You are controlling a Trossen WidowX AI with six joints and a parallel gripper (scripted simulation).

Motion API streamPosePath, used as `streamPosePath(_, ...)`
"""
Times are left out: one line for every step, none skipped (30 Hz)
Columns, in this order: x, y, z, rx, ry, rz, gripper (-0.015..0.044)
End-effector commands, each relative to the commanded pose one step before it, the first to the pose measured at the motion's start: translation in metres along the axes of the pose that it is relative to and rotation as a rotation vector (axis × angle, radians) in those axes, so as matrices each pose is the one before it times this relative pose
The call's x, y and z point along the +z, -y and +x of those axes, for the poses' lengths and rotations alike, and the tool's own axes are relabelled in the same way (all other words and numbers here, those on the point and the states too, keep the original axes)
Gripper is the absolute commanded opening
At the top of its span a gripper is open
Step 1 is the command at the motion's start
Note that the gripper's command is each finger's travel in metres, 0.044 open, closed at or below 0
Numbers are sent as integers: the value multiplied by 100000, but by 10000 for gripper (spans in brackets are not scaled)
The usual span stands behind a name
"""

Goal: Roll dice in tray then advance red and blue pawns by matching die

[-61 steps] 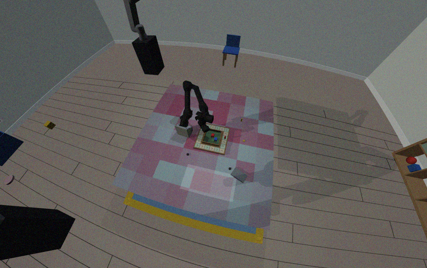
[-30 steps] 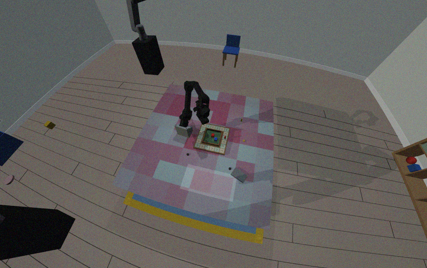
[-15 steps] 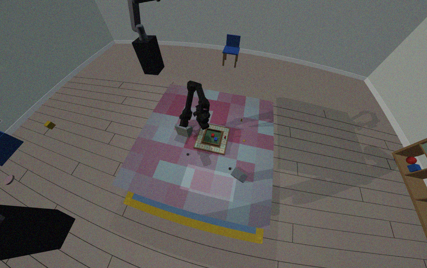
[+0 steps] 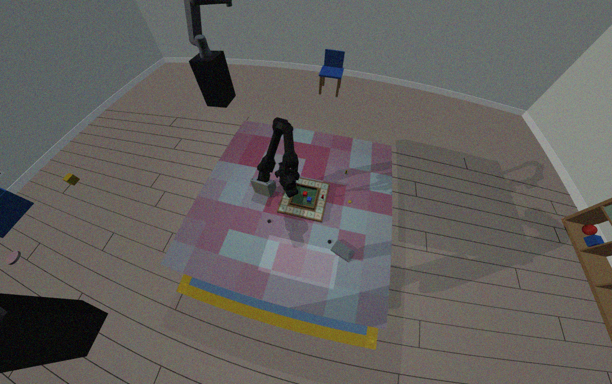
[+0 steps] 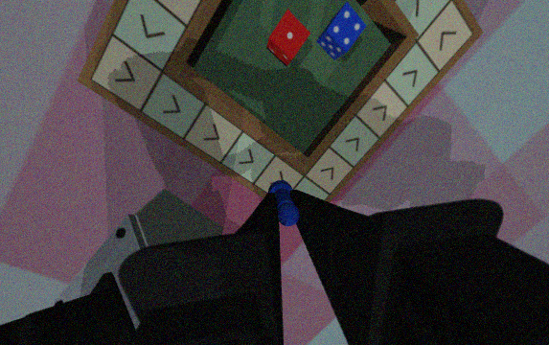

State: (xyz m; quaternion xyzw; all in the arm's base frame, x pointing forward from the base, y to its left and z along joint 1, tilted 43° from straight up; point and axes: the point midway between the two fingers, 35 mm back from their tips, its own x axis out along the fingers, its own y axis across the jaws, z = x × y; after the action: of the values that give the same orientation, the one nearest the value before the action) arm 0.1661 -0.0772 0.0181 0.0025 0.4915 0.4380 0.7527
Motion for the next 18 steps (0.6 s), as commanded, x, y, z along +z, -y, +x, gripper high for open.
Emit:
streamPosePath(-1262,1153,801,11,-481,-199,0)
streamPosePath(-297,253,209,10,-12,70,0)
streamPosePath(-299,247,213,11,-10,70,0)
streamPosePath(-301,241,218,13,-9,70,0)
streamPosePath(-303,235,222,14,-8,69,0)
streamPosePath(-305,228,226,16,-6,69,0)
streamPosePath(-307,222,231,17,-5,68,0)
streamPosePath(-309,215,235,19,-4,68,0)
streamPosePath(-310,208,239,21,-2,68,0)
streamPosePath(-303,207,235,-16,24,-121,0)
streamPosePath(-305,201,239,-15,25,-122,0)
streamPosePath(-307,193,243,-14,26,-122,0)
streamPosePath(-308,186,247,-13,28,-122,0)
streamPosePath(-309,179,251,-12,29,-123,0)
streamPosePath(-310,172,255,-11,30,-123,0)
streamPosePath(-253,134,210,-8,25,-100,0)
streamPosePath(-152,78,127,-4,15,-60,0)
streamPosePath(-51,26,43,-1,5,-20,0)
